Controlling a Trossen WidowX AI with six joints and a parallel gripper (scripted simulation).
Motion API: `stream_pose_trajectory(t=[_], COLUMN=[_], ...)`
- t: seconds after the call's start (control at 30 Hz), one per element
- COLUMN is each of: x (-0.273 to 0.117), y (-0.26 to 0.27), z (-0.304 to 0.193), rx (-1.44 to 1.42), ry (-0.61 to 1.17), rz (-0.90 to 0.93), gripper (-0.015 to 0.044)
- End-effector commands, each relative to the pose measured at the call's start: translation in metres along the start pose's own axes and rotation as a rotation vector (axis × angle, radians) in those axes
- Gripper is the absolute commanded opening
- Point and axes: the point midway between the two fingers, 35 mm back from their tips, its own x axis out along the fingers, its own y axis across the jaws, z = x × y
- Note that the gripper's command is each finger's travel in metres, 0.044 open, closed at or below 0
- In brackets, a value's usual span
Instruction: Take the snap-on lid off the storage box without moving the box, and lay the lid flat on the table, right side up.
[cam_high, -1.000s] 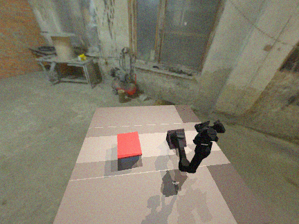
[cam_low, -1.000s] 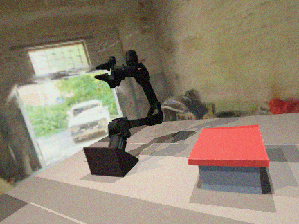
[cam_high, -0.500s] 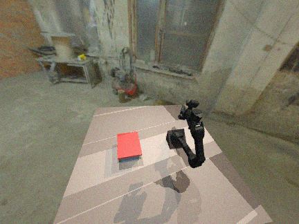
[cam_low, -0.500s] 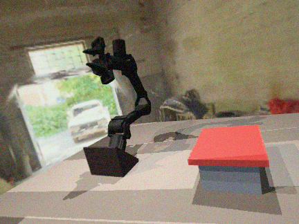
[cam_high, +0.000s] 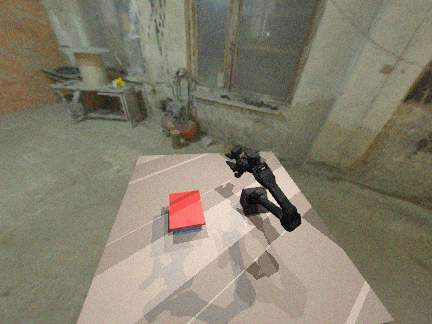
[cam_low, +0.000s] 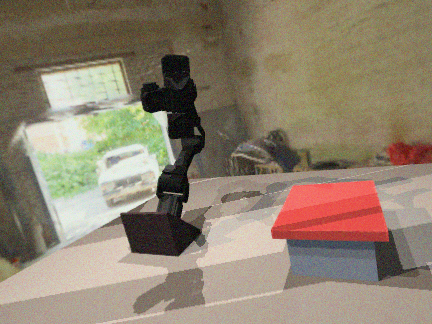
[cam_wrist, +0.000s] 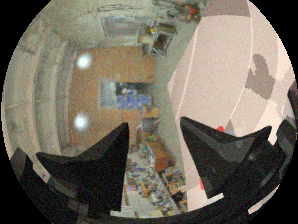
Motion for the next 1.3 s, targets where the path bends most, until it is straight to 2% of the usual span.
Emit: stream_pose_trajectory(t=[0.0,0.1,0.2,0.37,0.73,0.87,1.03,1.27], x=[0.033,0.044,0.046,0.04,0.039,0.041,0.048,0.049], y=[-0.038,-0.068,-0.086,-0.139,-0.136,-0.147,-0.191,-0.193], z=[-0.051,-0.086,-0.103,-0.146,-0.146,-0.149,-0.156,-0.157], rx=[-0.109,-0.173,-0.202,-0.266,-0.264,-0.269,-0.267,-0.267], ry=[0.284,0.483,0.587,0.895,0.885,0.905,0.907,0.908], rz=[-0.138,-0.226,-0.272,-0.407,-0.4,-0.412,-0.411,-0.411], gripper=[0.0235,0.0235,0.0235,0.0235,0.0235,0.0235,0.0235,0.0235])
